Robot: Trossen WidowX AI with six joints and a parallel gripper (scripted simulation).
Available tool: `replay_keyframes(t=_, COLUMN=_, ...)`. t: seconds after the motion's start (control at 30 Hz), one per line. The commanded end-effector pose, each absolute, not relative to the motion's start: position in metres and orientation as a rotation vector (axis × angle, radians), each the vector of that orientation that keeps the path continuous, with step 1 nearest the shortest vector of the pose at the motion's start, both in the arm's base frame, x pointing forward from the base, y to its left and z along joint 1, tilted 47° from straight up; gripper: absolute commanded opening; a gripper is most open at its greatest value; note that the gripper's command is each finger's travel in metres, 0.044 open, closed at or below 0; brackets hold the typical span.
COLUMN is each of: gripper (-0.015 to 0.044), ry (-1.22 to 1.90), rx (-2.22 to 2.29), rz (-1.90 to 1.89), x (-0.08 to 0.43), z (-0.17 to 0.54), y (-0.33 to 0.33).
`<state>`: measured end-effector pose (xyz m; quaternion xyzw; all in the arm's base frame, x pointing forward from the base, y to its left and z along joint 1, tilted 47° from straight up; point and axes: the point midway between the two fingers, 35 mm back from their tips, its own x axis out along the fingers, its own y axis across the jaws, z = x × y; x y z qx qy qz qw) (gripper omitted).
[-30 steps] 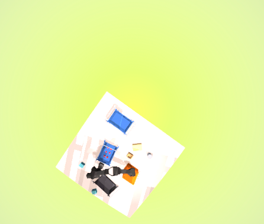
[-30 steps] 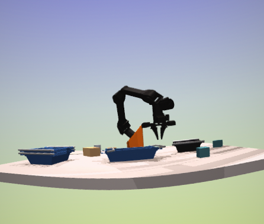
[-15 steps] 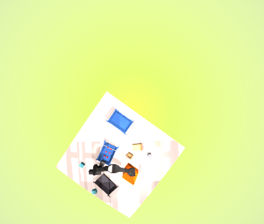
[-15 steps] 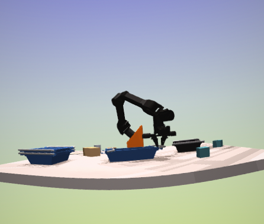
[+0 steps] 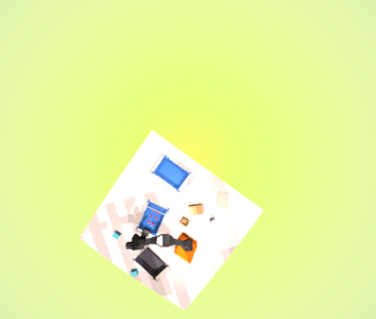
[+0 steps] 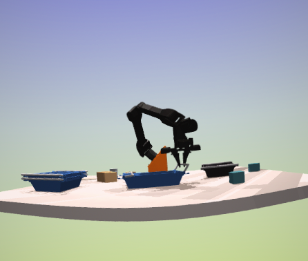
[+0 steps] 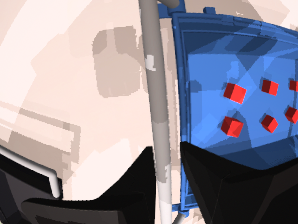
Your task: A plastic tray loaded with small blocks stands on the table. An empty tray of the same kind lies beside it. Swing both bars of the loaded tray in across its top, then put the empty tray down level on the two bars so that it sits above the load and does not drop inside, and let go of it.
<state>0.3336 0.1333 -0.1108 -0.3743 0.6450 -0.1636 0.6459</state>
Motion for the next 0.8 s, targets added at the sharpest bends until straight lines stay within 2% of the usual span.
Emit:
replay_keyframes(t=0.0, gripper=0.0086, ry=1.468, rx=-0.856, rz=-0.399, x=0.34, z=-0.1, y=0.117)
replay_keyframes(t=0.33, gripper=0.0086, ry=1.468, rx=-0.859, rz=-0.402, x=0.351, z=-0.091, y=0.08)
replay_keyframes(t=0.77, gripper=0.0086, ry=1.466, rx=-0.866, rz=-0.395, x=0.347, z=-0.067, y=0.111)
